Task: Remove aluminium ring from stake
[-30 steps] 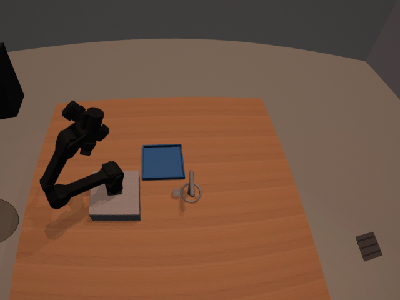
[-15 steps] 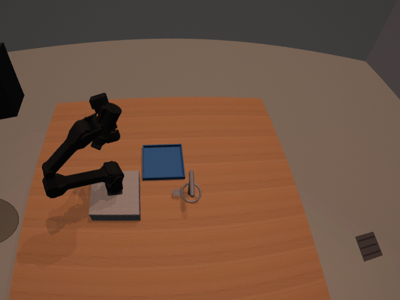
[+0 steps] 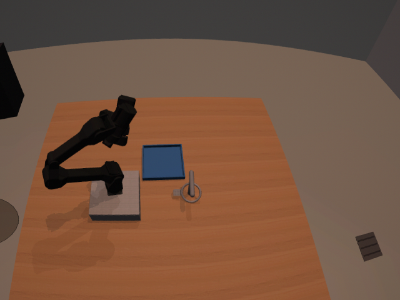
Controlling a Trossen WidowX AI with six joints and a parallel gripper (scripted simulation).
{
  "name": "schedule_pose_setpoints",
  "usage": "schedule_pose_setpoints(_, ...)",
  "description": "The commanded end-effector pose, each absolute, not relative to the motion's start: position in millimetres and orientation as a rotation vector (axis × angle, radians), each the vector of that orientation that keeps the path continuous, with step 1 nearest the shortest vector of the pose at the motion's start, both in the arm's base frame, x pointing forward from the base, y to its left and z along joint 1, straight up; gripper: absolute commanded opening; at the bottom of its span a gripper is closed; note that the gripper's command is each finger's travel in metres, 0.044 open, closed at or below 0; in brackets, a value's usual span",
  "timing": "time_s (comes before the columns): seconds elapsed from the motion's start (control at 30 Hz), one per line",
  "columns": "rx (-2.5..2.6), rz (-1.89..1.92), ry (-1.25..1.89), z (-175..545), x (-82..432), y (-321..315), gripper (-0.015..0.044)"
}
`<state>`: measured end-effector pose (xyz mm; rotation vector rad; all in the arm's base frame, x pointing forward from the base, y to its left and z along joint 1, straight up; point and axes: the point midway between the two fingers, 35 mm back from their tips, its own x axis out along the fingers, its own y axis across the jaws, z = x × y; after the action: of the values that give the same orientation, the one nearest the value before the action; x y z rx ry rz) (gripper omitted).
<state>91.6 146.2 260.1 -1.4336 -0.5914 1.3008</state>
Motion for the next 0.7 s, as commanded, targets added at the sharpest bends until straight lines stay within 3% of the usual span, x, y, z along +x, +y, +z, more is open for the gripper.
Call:
schedule_pose_setpoints(0.0,-1.383,1.291,-0.464,250.4,108.0,144.0,0.0200)
schedule_pose_setpoints(0.67,-1.042,1.095,0.172,191.0,179.7,113.4,0.0200)
